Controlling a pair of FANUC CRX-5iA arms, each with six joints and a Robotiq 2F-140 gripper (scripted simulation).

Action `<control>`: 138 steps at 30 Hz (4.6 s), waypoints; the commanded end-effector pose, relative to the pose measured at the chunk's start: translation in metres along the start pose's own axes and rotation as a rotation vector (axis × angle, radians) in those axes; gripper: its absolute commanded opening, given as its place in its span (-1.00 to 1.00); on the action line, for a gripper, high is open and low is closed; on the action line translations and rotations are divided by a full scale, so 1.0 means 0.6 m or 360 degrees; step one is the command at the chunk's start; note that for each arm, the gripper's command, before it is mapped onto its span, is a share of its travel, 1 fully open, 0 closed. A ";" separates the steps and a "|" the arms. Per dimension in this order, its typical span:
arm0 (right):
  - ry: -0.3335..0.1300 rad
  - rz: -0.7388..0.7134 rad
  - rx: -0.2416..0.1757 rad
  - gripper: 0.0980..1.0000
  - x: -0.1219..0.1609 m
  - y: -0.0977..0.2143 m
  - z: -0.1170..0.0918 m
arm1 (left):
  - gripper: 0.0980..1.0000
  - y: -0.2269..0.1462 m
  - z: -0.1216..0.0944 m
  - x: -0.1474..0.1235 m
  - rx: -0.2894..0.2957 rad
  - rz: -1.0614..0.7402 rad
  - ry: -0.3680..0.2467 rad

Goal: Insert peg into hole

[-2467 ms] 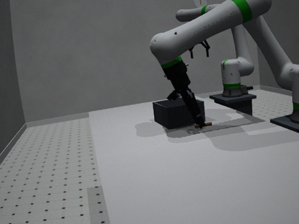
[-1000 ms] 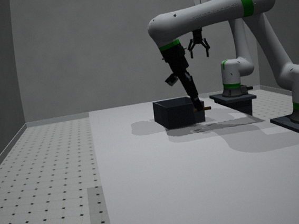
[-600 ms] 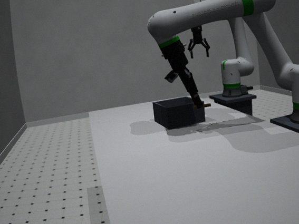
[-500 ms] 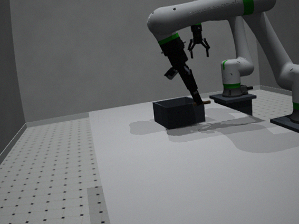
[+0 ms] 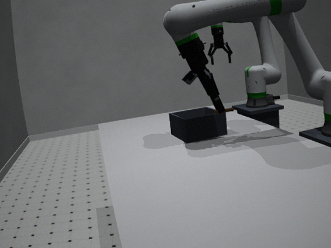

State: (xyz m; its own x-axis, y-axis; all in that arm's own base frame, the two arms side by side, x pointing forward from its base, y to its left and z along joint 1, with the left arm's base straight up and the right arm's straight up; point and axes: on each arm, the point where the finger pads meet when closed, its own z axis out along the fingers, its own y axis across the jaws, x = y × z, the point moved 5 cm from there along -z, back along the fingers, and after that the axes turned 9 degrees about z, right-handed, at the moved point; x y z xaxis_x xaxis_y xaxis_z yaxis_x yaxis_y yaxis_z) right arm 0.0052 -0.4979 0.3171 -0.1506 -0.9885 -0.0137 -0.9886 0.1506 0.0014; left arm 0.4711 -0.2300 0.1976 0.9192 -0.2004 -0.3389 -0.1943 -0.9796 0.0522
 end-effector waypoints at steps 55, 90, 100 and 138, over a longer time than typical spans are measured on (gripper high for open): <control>0.0022 0.0000 0.0002 1.00 0.004 0.003 -0.008 | -1.00 -0.087 0.082 -0.073 -0.0005 0.0002 0.0010; 0.0022 0.0000 0.0002 1.00 0.004 0.003 -0.008 | -1.00 -0.067 0.085 -0.077 0.0387 0.1083 -0.0048; 0.0022 0.0000 0.0002 1.00 0.004 0.003 -0.008 | -1.00 -0.061 0.088 -0.082 0.0546 0.1523 -0.0072; 0.0022 0.0000 0.0002 1.00 0.004 0.003 -0.008 | -1.00 -0.058 0.091 -0.091 0.0722 0.2080 -0.0067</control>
State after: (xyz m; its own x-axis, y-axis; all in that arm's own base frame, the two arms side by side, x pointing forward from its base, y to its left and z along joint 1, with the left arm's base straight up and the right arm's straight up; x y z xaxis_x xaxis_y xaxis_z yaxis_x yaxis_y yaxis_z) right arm 0.0052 -0.4979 0.3171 -0.1506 -0.9885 -0.0137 -0.9886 0.1506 0.0014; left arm 0.4078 -0.1841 0.1589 -0.0269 -0.9449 -0.3263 -0.9987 0.0109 0.0506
